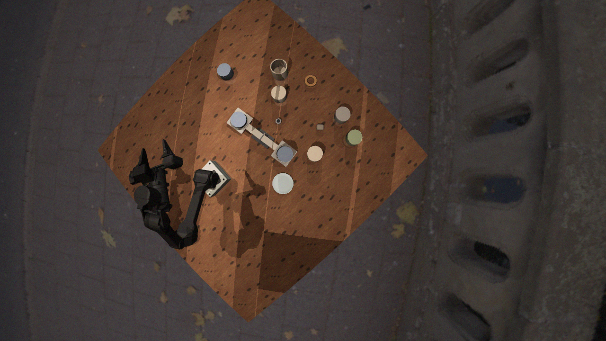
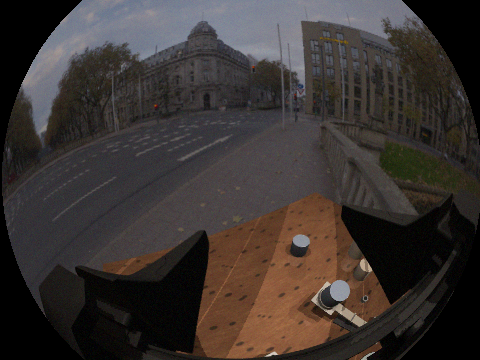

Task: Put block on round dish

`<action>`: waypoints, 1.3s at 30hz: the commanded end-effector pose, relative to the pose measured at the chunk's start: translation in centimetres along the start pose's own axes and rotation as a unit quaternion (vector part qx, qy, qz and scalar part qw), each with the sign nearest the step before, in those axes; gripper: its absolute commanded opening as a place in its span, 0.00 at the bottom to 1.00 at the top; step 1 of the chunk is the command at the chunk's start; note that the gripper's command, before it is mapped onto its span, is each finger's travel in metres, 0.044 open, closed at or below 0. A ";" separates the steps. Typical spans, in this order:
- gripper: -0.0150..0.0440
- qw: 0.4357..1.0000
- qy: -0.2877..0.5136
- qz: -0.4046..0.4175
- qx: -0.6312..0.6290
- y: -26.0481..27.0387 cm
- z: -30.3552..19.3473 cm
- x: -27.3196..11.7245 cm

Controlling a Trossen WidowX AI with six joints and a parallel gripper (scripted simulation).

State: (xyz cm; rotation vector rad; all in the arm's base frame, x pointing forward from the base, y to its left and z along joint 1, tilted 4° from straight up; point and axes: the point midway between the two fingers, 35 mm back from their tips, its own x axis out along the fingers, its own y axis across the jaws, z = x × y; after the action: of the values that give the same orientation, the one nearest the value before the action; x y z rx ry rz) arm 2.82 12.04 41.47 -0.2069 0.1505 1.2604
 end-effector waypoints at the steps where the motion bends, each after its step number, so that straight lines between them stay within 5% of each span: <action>1: 1.00 0.998 0.044 -0.053 0.013 -2.5 -2.1 2.4; 14: 1.00 0.960 0.157 -0.212 0.092 -11.5 -10.4 5.1; 31: 1.00 0.852 0.283 -0.363 0.250 -18.0 -25.6 -0.3; 39: 1.00 0.838 0.286 -0.371 0.281 -18.4 -26.2 -0.8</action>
State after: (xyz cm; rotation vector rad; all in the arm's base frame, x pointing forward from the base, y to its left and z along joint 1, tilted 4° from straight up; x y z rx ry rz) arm 19.89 0.18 17.77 -0.1392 0.8330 0.3298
